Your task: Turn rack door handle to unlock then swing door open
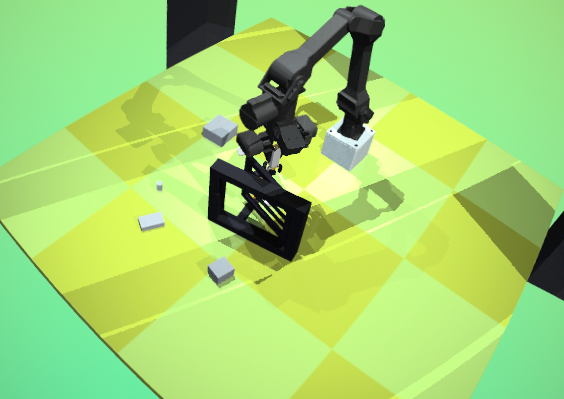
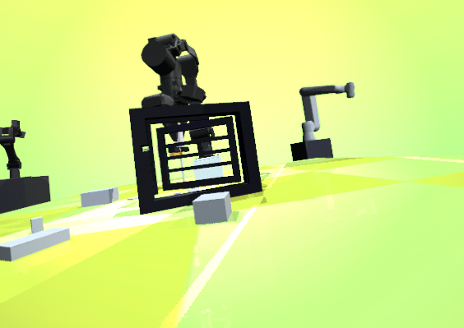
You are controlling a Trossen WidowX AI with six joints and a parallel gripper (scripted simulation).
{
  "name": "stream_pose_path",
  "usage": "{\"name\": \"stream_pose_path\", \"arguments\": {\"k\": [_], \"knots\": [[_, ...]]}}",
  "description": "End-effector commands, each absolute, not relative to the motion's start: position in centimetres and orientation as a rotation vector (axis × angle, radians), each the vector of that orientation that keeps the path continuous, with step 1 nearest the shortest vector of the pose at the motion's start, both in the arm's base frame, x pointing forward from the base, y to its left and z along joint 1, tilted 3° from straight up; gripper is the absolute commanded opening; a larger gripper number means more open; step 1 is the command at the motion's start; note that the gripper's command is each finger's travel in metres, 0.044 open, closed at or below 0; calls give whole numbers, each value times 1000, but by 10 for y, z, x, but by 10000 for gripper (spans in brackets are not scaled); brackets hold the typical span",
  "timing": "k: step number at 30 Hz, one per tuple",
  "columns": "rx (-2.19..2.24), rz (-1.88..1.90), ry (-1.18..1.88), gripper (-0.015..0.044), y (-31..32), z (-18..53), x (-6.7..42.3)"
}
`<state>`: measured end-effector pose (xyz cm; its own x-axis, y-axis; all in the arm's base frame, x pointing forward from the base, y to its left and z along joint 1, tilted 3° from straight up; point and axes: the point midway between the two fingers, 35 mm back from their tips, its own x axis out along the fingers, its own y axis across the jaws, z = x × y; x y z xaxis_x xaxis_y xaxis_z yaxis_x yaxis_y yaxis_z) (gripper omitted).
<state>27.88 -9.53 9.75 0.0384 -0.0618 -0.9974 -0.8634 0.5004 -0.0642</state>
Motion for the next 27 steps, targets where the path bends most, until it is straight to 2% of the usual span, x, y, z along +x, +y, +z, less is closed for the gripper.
{"name": "stream_pose_path", "arguments": {"k": [1,27], "knots": [[-811,689,1423,16,-89,97,272],[-507,403,1495,16,-39,92,237]]}}
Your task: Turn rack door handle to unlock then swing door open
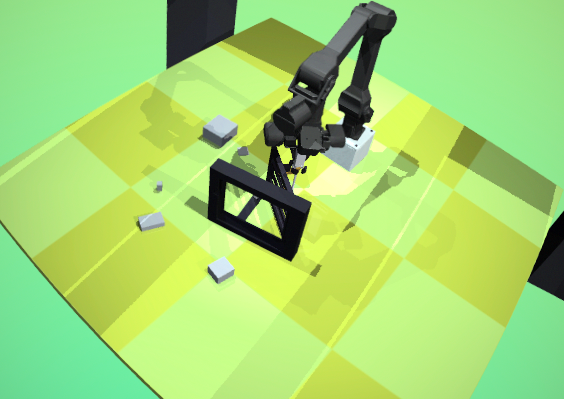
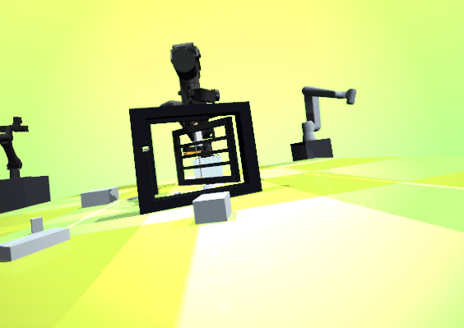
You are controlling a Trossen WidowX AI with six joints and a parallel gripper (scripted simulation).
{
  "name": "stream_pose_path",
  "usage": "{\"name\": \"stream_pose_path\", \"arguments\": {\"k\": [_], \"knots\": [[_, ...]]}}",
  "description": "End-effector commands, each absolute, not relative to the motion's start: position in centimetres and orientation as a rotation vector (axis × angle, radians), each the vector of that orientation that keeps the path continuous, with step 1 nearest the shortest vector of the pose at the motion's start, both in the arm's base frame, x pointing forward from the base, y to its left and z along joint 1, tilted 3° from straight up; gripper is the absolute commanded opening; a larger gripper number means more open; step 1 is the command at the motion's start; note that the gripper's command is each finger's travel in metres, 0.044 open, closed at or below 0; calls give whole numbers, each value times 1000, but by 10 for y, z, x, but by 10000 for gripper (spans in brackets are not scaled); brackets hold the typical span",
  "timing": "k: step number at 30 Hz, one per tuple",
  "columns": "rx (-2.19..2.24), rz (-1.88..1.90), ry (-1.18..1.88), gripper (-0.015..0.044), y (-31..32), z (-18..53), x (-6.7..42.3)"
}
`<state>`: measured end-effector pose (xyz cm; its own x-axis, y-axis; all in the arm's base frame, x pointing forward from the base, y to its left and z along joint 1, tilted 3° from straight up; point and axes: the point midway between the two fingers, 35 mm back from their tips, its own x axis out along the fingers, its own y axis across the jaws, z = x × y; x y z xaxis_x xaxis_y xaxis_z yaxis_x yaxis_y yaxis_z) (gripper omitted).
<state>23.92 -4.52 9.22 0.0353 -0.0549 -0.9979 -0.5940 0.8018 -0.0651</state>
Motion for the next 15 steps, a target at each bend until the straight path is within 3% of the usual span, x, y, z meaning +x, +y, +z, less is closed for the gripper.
{"name": "stream_pose_path", "arguments": {"k": [1,15], "knots": [[-496,392,1497,16,-37,92,236],[-355,260,1516,16,-11,90,227]]}}
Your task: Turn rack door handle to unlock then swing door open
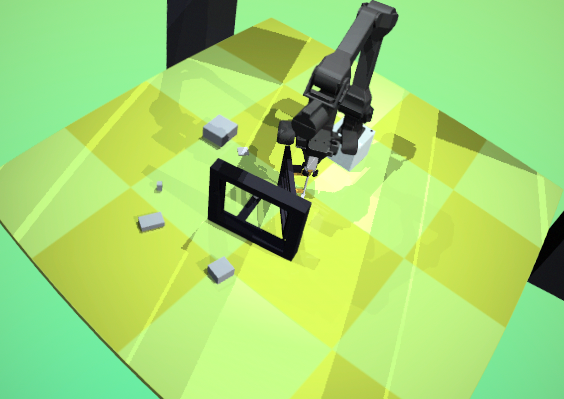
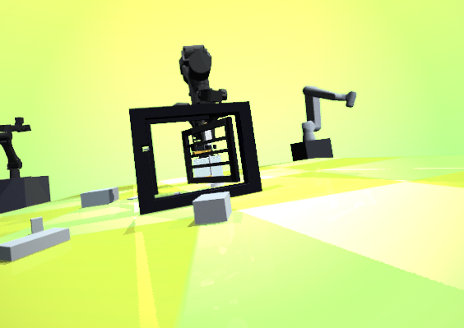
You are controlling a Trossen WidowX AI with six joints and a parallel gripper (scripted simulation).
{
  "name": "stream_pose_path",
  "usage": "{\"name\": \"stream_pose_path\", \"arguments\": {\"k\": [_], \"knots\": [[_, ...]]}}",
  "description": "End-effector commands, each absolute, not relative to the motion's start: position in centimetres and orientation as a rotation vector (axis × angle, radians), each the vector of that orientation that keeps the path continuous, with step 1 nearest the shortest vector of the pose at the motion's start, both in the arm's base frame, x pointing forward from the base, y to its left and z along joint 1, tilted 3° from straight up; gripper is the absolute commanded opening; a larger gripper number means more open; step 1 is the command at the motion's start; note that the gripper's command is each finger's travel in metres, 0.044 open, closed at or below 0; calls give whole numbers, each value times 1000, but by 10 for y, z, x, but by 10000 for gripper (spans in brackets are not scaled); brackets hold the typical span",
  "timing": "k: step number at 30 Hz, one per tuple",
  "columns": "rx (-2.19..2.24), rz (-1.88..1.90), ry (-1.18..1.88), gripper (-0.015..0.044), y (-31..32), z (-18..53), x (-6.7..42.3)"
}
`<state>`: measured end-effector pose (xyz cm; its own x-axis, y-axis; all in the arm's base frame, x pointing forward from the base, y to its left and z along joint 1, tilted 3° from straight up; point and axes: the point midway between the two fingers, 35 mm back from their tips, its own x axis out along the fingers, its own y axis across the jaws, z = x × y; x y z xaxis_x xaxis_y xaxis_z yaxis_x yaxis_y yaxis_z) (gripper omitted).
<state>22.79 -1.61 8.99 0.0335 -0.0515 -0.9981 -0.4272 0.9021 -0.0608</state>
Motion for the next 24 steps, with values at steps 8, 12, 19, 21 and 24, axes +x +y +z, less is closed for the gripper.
{"name": "stream_pose_path", "arguments": {"k": [8,12,19,21,24], "knots": [[-273,184,1523,16,5,88,224],[-232,146,1526,16,13,88,223],[-161,79,1528,16,28,87,222],[-140,60,1529,16,32,87,223],[-110,32,1529,16,38,87,223]]}}
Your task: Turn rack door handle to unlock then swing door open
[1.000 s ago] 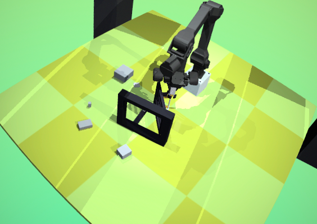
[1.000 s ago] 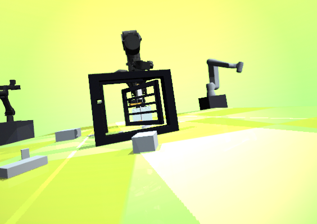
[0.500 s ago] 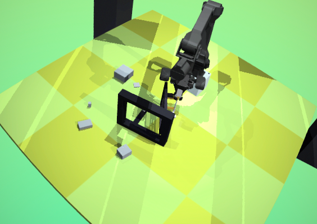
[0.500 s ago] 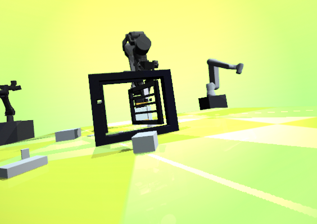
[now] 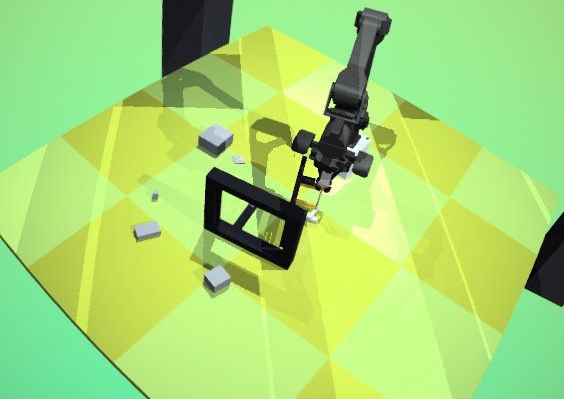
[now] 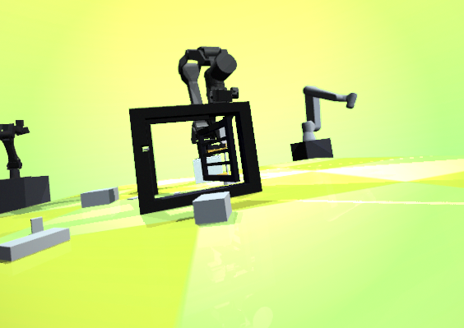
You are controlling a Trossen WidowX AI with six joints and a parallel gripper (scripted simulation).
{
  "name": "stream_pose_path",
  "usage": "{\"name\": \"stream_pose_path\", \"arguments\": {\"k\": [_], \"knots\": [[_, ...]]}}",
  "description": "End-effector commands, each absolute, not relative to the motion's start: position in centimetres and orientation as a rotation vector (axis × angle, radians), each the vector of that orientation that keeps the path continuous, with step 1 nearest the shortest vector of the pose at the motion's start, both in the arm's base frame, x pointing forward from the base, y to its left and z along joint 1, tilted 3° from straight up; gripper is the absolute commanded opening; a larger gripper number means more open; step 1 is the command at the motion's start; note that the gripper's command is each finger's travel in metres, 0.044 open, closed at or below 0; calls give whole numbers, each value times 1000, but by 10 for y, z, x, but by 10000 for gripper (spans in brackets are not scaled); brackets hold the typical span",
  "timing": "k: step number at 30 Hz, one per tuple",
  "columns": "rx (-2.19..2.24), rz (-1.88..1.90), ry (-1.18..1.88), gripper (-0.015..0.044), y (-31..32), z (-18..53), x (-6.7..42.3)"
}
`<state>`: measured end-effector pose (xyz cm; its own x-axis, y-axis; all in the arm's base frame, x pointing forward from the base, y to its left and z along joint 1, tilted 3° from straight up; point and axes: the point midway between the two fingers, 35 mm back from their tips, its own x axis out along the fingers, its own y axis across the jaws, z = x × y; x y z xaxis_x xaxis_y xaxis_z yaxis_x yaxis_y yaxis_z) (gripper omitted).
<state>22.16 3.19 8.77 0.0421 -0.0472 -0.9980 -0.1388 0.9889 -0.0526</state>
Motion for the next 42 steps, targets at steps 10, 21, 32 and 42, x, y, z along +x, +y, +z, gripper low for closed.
{"name": "stream_pose_path", "arguments": {"k": [10,21,32,42], "knots": [[-11,-60,1527,16,57,86,225],[61,-126,1523,16,71,85,227],[61,-126,1523,43,71,85,227],[61,-126,1523,289,71,85,227]]}}
